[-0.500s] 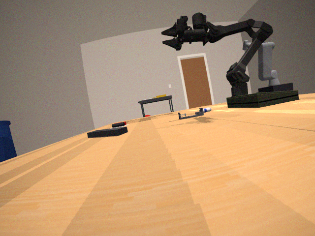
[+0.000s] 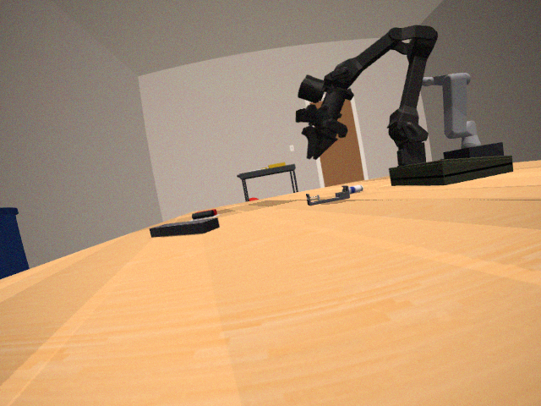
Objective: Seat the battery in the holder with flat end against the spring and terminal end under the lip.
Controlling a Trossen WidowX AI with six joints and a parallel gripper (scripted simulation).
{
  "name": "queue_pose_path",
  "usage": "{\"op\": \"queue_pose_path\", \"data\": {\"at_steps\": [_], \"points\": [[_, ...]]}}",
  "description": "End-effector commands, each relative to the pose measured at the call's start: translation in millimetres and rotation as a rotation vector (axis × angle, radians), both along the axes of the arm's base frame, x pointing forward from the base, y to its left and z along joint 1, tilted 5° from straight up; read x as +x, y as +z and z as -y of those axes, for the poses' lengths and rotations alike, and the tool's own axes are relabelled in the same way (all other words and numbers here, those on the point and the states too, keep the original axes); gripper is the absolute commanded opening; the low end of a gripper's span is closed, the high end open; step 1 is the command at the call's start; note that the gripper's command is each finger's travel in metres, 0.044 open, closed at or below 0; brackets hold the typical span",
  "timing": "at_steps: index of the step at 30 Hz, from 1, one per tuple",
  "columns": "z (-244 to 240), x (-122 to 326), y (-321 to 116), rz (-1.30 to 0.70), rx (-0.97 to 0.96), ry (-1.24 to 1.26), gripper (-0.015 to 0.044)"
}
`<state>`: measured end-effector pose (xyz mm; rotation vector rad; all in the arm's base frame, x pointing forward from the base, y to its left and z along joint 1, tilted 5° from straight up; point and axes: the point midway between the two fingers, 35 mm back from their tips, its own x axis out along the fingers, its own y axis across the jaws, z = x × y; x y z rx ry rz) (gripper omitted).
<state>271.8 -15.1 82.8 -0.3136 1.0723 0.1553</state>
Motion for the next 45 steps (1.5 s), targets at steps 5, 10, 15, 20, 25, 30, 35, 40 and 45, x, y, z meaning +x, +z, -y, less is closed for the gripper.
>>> {"op": "queue_pose_path", "data": {"at_steps": [5,10,15,20,25,30,35,40,45], "points": [[2.3,-88.9,-55.7,-0.554,-0.027,0.160,0.0223],[2.3,-88.9,-55.7,-0.554,-0.027,0.160,0.0223],[2.4,-88.6,-61.4,-0.554,-0.027,0.160,0.0223],[2.6,-88.4,-69.5,-0.554,-0.027,0.160,0.0223],[2.8,-88.6,-77.6,-0.554,-0.027,0.160,0.0223],[3.0,-89.1,-85.5,-0.555,-0.027,0.160,0.0223],[3.1,-90.0,-93.3,-0.555,-0.027,0.160,0.0223],[3.2,-91.2,-100.9,-0.555,-0.027,0.160,0.0223],[3.2,-92.3,-106.0,-0.555,-0.027,0.160,0.0223]]}}
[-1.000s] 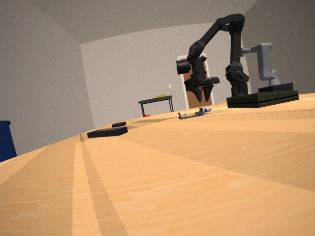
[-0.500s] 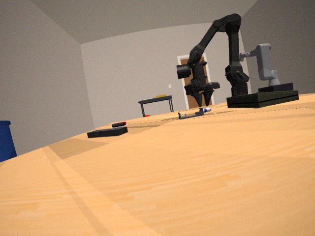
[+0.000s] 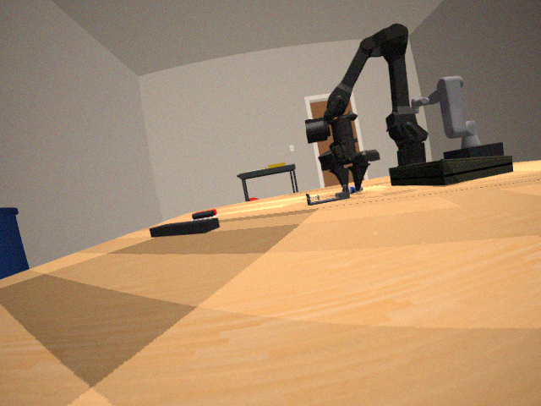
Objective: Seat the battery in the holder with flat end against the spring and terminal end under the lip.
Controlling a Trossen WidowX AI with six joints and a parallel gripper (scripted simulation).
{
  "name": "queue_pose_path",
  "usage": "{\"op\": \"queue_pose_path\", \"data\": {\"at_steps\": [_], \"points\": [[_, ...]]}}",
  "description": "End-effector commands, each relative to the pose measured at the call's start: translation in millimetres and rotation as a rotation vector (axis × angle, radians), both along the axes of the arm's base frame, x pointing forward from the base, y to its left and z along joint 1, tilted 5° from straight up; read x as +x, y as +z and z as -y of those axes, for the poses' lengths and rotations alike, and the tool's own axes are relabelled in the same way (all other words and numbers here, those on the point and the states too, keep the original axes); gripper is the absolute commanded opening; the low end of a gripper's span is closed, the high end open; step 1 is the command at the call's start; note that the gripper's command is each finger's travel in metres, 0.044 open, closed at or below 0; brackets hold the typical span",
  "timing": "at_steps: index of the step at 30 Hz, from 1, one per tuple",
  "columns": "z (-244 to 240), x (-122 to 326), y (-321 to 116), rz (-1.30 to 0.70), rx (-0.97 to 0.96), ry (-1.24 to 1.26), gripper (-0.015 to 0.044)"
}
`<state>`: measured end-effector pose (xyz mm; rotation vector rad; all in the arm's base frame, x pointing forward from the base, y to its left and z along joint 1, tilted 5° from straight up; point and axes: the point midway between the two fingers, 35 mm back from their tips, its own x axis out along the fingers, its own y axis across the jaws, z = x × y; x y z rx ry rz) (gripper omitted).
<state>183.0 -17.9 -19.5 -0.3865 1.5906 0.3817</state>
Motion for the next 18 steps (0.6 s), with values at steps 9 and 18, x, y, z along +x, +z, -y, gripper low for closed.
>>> {"op": "queue_pose_path", "data": {"at_steps": [9,18], "points": [[0.4,-3.4,-3.7,-0.009,-0.002,0.006,0.0065],[0.0,0.3,25.2,-0.008,-0.002,0.006,0.0061]]}}
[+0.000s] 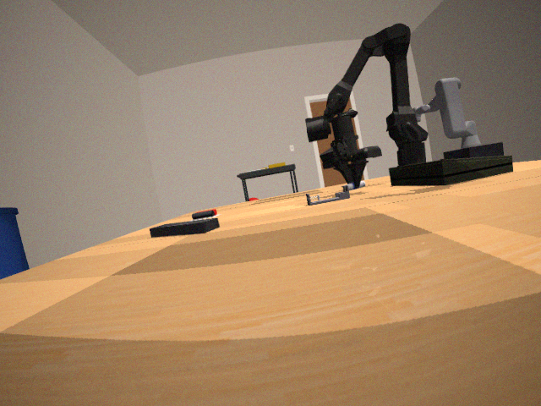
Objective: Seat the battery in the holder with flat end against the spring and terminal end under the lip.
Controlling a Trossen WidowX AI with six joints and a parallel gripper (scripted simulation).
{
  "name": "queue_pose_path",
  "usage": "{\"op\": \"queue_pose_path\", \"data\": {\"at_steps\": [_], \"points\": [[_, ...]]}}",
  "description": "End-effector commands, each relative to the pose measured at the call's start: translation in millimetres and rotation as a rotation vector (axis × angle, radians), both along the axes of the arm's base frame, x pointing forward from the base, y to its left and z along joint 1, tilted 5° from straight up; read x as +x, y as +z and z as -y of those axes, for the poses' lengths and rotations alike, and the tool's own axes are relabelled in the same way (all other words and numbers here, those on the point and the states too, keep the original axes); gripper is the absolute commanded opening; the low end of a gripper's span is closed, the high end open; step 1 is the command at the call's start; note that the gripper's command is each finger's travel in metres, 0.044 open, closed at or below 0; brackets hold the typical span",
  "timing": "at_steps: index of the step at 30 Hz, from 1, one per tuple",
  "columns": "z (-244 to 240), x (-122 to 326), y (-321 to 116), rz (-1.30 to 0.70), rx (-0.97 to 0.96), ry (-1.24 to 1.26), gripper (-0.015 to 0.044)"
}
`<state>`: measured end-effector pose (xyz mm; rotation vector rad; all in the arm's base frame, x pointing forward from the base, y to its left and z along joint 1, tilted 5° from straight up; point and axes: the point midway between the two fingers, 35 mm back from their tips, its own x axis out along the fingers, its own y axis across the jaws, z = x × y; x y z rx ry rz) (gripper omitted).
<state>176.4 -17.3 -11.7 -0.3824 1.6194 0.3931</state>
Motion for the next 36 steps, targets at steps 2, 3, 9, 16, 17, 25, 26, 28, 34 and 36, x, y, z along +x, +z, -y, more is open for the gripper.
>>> {"op": "queue_pose_path", "data": {"at_steps": [2,3,9,16,17,25,26,28,34,36], "points": [[0.2,6.9,33.2,0.022,-0.005,0.004,0.0061],[0.1,6.7,37.4,0.022,-0.005,0.004,0.0061],[-9.7,21.3,43.6,0.026,-0.007,-0.049,0.0061],[-44.9,60.3,54.2,0.035,-0.012,-0.195,0.0061],[-50.9,65.5,55.4,0.036,-0.014,-0.216,0.0061],[-101.7,97.1,60.4,0.042,-0.023,-0.377,0.0061],[-102.8,97.0,60.3,0.042,-0.024,-0.381,0.0061],[-103.2,97.0,60.3,0.043,-0.025,-0.383,0.0061],[-102.8,95.5,52.2,-0.008,-0.042,-0.381,0.0061],[-102.5,94.6,47.4,-0.038,-0.052,-0.379,0.0061]]}}
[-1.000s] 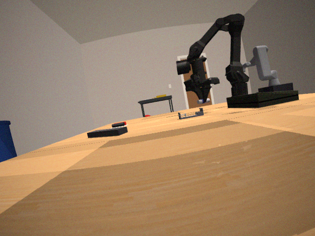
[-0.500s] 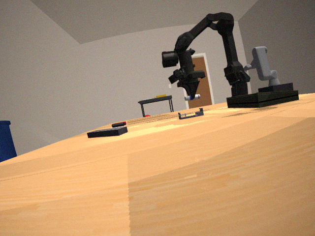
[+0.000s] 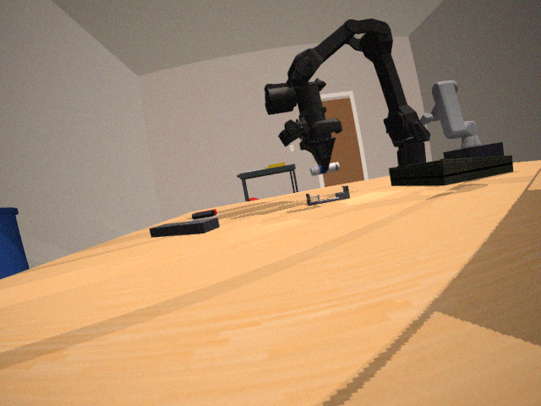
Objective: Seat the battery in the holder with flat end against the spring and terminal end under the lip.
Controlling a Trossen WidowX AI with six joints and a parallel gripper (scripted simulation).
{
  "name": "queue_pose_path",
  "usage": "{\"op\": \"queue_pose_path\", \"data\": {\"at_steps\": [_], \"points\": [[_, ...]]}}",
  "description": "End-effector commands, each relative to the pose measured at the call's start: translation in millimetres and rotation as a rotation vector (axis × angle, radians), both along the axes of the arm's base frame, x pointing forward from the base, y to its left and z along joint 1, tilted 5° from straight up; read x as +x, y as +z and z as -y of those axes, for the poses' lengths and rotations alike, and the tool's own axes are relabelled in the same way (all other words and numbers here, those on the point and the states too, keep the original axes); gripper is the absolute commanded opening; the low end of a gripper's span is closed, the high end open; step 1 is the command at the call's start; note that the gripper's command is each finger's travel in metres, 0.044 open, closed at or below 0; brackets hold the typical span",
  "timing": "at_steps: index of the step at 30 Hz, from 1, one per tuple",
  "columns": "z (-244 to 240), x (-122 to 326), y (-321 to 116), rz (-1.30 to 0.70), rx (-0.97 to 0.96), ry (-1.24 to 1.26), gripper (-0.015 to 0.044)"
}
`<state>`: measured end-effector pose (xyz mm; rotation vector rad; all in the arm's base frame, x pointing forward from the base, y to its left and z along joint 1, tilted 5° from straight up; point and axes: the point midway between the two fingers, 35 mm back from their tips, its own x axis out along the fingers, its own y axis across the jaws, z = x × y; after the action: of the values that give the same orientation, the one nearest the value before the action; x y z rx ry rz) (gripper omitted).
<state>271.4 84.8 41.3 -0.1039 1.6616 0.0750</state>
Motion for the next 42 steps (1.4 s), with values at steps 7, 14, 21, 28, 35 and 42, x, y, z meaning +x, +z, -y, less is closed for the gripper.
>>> {"op": "queue_pose_path", "data": {"at_steps": [7,14,21,28,35,42], "points": [[0.8,-4.6,-22.3,-0.144,-0.017,-0.002,0.0061],[1.4,-7.5,-32.6,-0.214,-0.029,0.002,0.0061],[1.1,-5.7,-35.2,-0.257,-0.036,0.002,0.0061],[0.9,-3.9,-38.2,-0.304,-0.042,0.004,0.0061],[0.7,-2.1,-41.3,-0.351,-0.049,0.004,0.0061],[0.5,-0.5,-44.5,-0.398,-0.056,0.005,0.0061]]}}
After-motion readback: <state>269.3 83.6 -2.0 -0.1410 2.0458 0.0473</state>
